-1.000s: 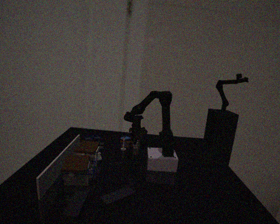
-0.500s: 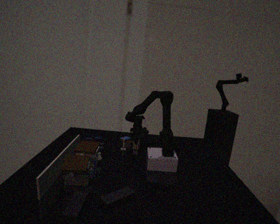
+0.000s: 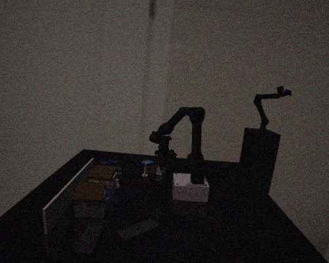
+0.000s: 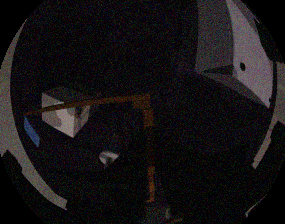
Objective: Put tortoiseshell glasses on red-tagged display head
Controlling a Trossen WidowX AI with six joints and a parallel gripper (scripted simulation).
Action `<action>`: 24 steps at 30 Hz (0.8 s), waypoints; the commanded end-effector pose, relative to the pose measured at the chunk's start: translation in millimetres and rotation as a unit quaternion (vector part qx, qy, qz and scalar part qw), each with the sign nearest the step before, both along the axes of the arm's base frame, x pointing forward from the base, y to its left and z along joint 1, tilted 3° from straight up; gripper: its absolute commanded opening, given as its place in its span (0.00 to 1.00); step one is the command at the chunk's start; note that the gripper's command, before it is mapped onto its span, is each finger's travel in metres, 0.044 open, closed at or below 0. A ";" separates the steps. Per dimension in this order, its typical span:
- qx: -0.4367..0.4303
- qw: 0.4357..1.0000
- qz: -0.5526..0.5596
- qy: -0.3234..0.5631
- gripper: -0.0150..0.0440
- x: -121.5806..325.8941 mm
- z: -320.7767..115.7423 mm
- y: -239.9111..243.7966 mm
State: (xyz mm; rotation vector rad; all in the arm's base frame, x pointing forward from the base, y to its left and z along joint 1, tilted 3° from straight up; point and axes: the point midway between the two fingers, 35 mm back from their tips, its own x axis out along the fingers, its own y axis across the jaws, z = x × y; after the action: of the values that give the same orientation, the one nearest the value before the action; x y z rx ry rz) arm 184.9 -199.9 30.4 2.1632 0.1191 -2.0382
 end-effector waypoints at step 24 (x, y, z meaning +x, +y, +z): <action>0.004 1.000 -0.001 0.004 0.25 -7.5 -2.9 2.5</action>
State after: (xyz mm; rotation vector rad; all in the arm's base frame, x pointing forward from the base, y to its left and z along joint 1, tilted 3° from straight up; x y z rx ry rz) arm 177.8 -198.2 28.2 2.1610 0.1285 -2.0450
